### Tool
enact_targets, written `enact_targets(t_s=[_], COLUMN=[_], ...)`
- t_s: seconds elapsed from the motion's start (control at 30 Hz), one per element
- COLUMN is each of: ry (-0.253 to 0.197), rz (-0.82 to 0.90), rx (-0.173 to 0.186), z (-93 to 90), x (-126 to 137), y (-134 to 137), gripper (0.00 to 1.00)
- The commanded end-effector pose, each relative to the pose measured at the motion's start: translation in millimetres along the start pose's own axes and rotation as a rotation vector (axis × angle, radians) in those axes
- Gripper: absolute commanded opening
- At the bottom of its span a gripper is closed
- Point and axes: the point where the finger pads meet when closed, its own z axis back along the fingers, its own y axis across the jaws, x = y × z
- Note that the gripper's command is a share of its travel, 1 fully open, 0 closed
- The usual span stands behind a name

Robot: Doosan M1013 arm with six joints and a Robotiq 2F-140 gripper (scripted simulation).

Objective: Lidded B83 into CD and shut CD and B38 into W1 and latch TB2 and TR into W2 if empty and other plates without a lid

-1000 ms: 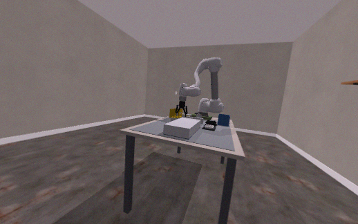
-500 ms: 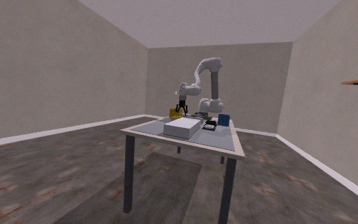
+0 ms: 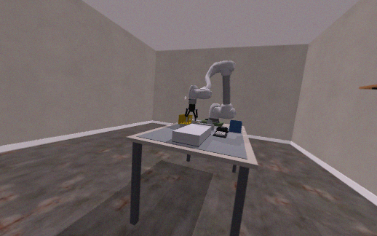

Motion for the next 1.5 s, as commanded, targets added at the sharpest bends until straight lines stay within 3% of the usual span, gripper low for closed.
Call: enact_targets(t_s=[0.0,1.47], ry=[0.0,0.0], rz=[0.0,0.0], rx=[0.0,0.0], z=[3.6,55.6], x=[0,0], y=[0,0], gripper=[0.66,0.66])
